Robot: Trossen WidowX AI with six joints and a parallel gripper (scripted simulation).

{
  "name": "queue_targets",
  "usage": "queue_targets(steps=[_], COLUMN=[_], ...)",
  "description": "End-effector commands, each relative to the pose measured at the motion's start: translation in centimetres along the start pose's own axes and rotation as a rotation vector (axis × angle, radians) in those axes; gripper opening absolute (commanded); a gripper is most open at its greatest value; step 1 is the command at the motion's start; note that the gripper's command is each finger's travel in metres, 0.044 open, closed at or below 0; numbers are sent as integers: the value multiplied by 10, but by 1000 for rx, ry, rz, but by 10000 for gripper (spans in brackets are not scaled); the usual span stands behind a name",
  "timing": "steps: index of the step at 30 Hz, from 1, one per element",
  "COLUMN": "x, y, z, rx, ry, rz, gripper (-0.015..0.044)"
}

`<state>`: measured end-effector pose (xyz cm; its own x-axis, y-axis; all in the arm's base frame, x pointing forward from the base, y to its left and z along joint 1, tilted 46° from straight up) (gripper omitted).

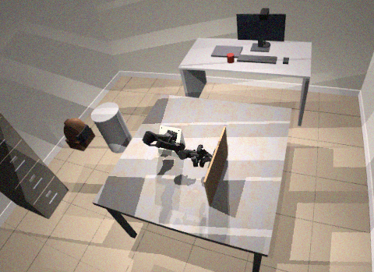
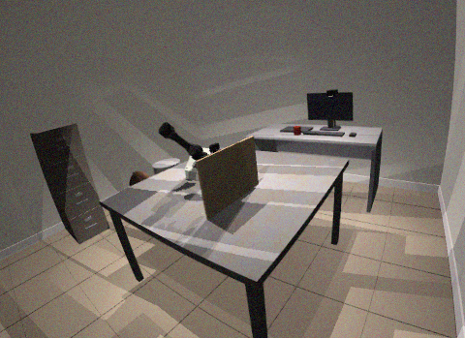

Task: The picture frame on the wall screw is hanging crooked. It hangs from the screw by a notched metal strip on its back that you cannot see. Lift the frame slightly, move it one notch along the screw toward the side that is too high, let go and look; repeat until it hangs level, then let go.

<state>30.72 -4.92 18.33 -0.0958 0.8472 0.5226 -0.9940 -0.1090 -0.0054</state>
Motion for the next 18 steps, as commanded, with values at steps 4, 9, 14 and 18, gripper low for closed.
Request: queue_targets(steps=[4,9,14,18], x=[0,-2,-4,-4], y=[0,34,80,100], z=[0,8,5,-1], rx=[0,1,4,6], ry=[-3,-48,-112,-144], rz=[0,3,7,8], gripper=[260,260,260,260])
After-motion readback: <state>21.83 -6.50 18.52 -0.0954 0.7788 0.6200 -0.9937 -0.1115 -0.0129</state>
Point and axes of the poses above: the point midway between the two fingers, 35 mm back from their tips, its own y axis back along the fingers, its own x axis across the jaws, z = x × y, the point moved 6 cm from there along y, back along the fingers, and after that the axes turned 12 degrees about y, right-handed, at the moved point
